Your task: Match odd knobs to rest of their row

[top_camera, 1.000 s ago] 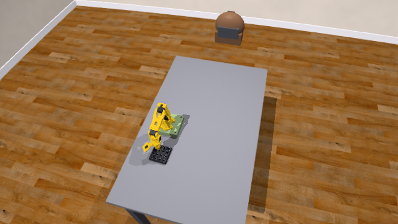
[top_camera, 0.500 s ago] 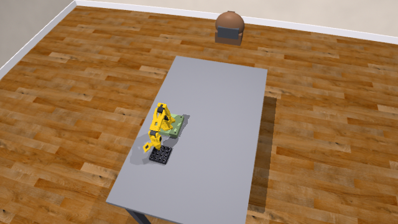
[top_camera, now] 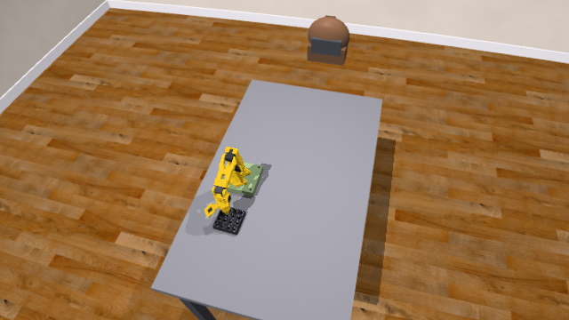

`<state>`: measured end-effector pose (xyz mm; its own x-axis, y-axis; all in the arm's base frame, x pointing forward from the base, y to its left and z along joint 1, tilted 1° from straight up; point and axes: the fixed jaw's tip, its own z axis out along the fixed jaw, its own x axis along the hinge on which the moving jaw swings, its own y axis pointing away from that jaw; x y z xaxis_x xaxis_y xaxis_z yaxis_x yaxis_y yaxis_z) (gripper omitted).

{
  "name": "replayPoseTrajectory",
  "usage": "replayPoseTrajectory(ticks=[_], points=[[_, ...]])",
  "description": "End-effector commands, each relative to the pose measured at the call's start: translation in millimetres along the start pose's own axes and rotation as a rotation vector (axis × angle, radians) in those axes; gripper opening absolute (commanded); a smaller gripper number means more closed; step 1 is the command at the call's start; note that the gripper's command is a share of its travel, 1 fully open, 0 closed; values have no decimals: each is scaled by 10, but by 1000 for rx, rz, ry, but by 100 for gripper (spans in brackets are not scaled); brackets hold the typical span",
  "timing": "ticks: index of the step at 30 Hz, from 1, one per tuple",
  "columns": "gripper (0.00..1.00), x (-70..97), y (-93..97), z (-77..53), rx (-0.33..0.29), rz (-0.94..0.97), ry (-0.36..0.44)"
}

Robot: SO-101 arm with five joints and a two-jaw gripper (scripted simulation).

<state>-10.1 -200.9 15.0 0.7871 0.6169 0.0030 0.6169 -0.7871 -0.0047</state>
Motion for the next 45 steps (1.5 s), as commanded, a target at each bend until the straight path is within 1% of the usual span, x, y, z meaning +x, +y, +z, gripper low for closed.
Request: replayPoseTrajectory(ticks=[1, 27, 31, 37, 39, 45], points=[[10, 2, -16, 10, 6, 8, 7], [10, -7, -11, 2, 6, 8, 7], [10, -8, -10, 31, 6, 8, 7], [10, -9, -10, 109, 6, 8, 7], [10, -9, -10, 109, 6, 8, 7], [10, -7, -12, 186, 6, 8, 7]])
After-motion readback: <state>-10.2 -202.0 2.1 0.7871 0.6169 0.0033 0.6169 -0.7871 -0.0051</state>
